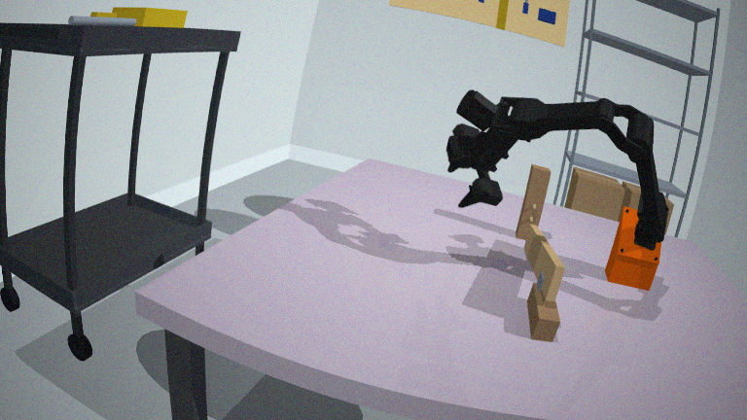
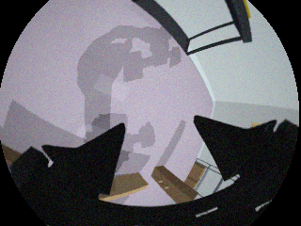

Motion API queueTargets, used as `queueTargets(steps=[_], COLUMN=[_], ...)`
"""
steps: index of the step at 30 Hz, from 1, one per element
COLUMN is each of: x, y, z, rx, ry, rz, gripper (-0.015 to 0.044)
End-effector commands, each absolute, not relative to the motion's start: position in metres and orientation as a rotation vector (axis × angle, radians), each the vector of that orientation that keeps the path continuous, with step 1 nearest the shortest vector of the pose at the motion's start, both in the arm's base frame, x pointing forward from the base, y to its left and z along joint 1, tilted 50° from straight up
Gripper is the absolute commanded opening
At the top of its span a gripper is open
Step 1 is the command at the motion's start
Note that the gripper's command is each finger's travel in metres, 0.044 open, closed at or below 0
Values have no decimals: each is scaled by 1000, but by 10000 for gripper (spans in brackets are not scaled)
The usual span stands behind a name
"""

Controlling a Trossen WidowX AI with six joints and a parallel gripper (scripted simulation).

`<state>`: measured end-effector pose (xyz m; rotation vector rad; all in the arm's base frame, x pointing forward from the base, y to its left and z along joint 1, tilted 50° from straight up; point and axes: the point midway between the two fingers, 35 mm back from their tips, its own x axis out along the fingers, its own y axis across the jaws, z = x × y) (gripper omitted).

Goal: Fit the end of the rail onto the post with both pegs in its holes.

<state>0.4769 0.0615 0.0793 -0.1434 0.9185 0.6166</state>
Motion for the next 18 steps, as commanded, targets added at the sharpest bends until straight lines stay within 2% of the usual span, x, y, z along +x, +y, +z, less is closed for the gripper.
queueTargets(steps=[1, 18], x=[408, 300], y=[50, 47], z=[47, 40], rx=[-408, -663], ry=[920, 512], rz=[983, 1570], gripper=[440, 440])
